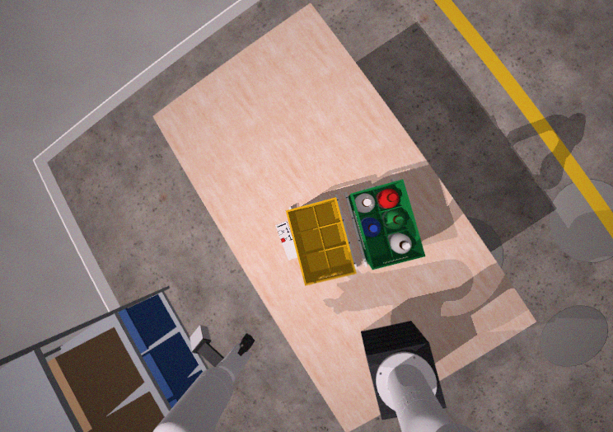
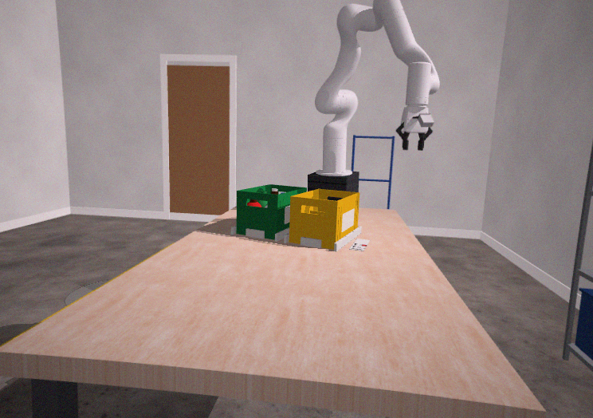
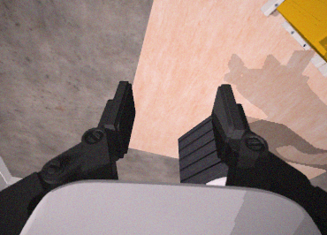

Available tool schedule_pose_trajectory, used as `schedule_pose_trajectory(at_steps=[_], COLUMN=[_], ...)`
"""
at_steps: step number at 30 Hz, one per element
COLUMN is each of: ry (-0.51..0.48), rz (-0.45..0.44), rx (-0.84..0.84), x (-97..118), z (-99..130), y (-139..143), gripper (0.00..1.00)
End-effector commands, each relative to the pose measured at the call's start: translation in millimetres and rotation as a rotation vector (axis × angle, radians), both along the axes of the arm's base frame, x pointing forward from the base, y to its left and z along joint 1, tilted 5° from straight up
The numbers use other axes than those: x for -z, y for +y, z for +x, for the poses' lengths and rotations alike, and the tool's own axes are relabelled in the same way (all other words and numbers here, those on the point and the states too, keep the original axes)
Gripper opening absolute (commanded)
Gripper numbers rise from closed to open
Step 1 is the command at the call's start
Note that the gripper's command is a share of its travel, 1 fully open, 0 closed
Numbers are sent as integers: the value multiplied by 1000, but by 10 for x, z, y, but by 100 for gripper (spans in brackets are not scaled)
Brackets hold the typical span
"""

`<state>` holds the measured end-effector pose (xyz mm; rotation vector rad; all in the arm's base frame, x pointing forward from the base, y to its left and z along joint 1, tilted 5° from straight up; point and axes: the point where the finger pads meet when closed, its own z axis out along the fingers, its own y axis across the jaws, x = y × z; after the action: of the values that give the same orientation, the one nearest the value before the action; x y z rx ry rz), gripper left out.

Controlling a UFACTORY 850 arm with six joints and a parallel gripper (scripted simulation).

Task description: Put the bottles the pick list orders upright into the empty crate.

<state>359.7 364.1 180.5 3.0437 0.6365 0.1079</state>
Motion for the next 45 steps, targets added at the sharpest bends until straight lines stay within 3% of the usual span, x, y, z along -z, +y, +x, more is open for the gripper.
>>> schedule_pose_trajectory(at_steps=[1,15,45], ry=[-7,-14,-14], rz=[9,38,38], rx=[134,516,516], x=[36,167,471], z=[174,675,1844], y=[-91,-396,-1106], gripper=[65,65,65])
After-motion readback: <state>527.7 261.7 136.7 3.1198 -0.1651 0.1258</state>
